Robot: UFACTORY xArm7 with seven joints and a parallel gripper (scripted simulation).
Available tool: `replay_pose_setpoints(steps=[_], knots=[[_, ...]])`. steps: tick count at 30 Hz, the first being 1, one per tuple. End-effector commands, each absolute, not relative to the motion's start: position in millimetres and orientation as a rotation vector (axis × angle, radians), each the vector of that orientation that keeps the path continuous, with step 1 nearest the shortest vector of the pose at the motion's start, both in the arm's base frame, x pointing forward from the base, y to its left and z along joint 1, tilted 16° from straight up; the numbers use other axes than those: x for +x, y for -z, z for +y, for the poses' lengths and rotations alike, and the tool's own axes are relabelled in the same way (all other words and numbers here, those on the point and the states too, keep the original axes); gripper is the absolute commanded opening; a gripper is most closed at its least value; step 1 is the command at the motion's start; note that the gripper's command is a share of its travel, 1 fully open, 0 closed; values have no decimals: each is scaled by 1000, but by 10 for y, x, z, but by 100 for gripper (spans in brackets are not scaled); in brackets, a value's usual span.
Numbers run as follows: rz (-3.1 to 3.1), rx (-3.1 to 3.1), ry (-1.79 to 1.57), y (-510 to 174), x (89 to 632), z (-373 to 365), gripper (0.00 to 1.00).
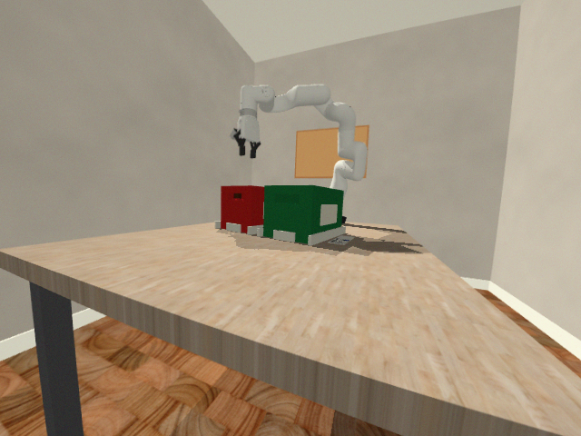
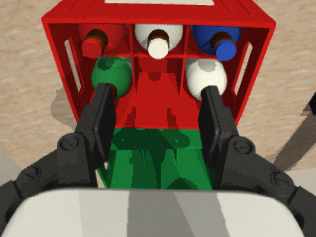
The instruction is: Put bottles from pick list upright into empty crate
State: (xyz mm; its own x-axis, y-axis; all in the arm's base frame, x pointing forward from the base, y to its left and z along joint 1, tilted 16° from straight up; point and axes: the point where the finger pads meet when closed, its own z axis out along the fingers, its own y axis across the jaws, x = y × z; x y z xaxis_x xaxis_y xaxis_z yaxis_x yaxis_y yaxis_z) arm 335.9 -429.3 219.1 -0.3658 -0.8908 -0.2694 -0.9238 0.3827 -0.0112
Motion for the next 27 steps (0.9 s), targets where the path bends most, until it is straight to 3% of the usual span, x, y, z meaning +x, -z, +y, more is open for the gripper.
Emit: replay_pose_setpoints(steps=[1,27], knots=[[2412,-1613,-200,-2212,3358,-4306,65],[1815,-2232,-94,-1496,3613,-3738,65]])
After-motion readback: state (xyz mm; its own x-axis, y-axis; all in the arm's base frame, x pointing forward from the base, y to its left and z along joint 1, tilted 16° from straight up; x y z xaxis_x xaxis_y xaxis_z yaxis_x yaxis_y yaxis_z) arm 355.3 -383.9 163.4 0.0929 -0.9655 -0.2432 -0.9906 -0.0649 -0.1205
